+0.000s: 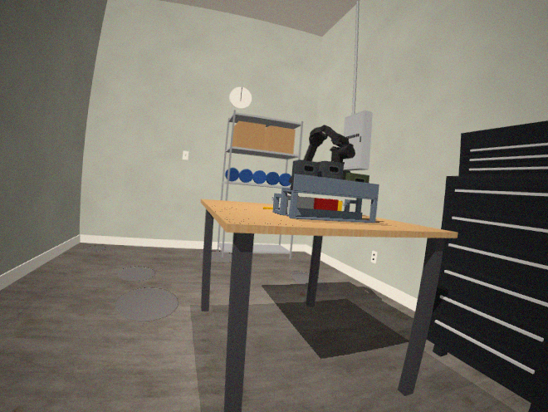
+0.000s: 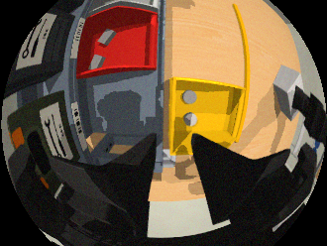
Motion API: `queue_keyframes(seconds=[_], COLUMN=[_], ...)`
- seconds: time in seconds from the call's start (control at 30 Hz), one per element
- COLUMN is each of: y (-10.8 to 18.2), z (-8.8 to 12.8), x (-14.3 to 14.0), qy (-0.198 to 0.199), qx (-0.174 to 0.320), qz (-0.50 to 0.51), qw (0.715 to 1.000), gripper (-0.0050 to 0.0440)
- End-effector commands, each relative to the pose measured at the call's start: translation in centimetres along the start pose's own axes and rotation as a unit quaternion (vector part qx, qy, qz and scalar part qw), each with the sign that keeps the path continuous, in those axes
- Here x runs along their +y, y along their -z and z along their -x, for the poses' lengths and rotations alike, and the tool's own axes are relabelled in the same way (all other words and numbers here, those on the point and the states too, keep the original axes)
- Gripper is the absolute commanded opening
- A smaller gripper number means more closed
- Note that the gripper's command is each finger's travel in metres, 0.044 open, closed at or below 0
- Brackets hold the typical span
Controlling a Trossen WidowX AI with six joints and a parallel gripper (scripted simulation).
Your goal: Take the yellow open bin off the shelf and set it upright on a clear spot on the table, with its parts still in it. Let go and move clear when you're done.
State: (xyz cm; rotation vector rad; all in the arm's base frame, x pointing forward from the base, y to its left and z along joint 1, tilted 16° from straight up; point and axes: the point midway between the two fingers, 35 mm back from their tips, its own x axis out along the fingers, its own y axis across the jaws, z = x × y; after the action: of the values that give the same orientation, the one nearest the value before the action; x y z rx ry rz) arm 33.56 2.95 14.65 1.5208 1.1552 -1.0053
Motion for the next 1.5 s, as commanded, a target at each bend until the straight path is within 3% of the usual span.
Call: queue_keyframes(seconds=[0.0, 0.17, 0.33, 1.47], y=[0.1, 0.1, 0.1, 0.1], z=[0.7, 0.7, 3.2, 1.7], x=[0.1, 0.1, 0.1, 0.1], qy=[-0.005, -0.005, -0.004, -0.005], qx=[0.002, 0.002, 0.001, 0.001], qz=[0.003, 0.003, 0.003, 0.003], qw=[1.0, 1.0, 1.0, 1.0], gripper=[0.015, 0.015, 0.015, 0.015])
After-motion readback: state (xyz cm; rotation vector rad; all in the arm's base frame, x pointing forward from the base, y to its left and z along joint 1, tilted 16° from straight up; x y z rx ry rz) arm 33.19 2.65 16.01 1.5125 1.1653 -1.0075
